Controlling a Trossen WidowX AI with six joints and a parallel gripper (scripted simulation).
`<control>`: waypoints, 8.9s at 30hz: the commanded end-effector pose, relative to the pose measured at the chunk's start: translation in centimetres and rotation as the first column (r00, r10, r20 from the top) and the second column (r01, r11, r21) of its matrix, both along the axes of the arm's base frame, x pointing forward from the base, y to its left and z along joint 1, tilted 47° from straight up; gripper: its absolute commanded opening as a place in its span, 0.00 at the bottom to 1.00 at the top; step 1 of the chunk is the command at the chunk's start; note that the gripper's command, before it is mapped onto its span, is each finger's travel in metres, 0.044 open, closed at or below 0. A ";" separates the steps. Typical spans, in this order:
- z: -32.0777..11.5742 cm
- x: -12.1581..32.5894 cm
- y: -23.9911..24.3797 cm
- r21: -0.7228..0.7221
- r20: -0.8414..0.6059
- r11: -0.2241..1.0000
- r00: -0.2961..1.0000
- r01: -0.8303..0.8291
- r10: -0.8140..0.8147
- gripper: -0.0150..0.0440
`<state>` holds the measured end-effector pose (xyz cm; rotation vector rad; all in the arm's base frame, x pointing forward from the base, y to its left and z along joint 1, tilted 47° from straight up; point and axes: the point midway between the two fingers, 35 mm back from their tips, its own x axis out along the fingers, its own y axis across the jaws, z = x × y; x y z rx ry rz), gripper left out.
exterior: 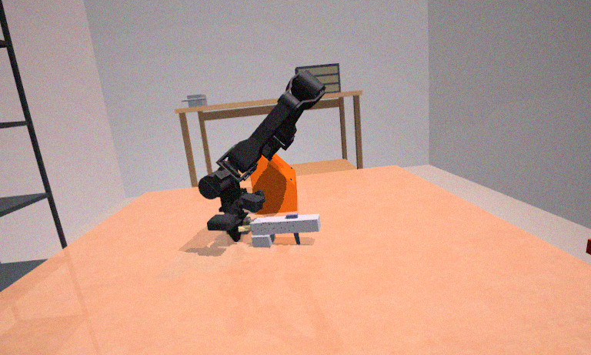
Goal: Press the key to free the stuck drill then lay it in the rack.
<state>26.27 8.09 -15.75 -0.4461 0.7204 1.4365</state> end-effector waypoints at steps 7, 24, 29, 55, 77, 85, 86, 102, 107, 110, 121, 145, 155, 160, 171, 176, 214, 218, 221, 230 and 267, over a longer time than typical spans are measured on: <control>0.2 -0.2 -0.2 0.006 -0.004 1.000 1.000 0.001 -0.001 0.25; 0.3 -0.3 -0.3 0.005 -0.004 1.000 1.000 0.001 -0.001 0.25; 0.3 -0.3 -0.4 0.005 -0.004 1.000 1.000 0.001 -0.001 0.25; 0.4 -0.2 -0.4 0.005 -0.004 1.000 1.000 0.001 -0.001 0.25; -0.9 -0.6 -1.3 0.005 -0.004 1.000 1.000 0.001 -0.001 0.25; -1.8 -0.8 -2.1 0.004 -0.004 1.000 1.000 0.001 -0.001 0.25; -1.9 -0.8 -2.2 0.004 -0.003 1.000 1.000 0.001 -0.001 0.25; -3.6 -1.1 -3.6 0.003 -0.003 1.000 1.000 0.001 -0.001 0.25; -4.2 -1.3 -4.1 0.003 -0.003 1.000 1.000 0.001 -0.001 0.25; -4.4 -1.3 -4.3 0.002 -0.003 1.000 1.000 0.001 -0.001 0.25; -4.5 -1.5 -4.9 0.002 -0.002 1.000 1.000 0.001 -0.001 0.25; -4.0 -2.1 -5.2 0.002 -0.003 1.000 1.000 0.001 -0.001 0.25; -3.8 -2.3 -5.4 0.002 -0.003 1.000 1.000 0.001 -0.001 0.25; -3.8 -2.4 -5.5 0.001 -0.003 1.000 1.000 0.001 -0.001 0.25; -3.6 -2.6 -5.6 0.001 -0.003 1.000 1.000 0.001 -0.001 0.25; -3.5 -2.6 -5.7 0.001 -0.003 1.000 1.000 0.001 -0.001 0.25; -2.8 -2.7 -6.3 0.001 -0.003 1.000 1.000 0.001 -0.001 0.25; -2.8 -2.7 -6.3 0.001 -0.003 1.000 1.000 0.001 -0.001 0.25; -2.7 -2.6 -6.4 0.001 -0.003 1.000 1.000 0.001 -0.001 0.25; -2.6 -2.6 -6.5 0.001 -0.002 1.000 1.000 0.001 -0.001 0.25; -2.1 -2.5 -6.9 0.000 -0.002 1.000 1.000 0.001 -0.001 0.25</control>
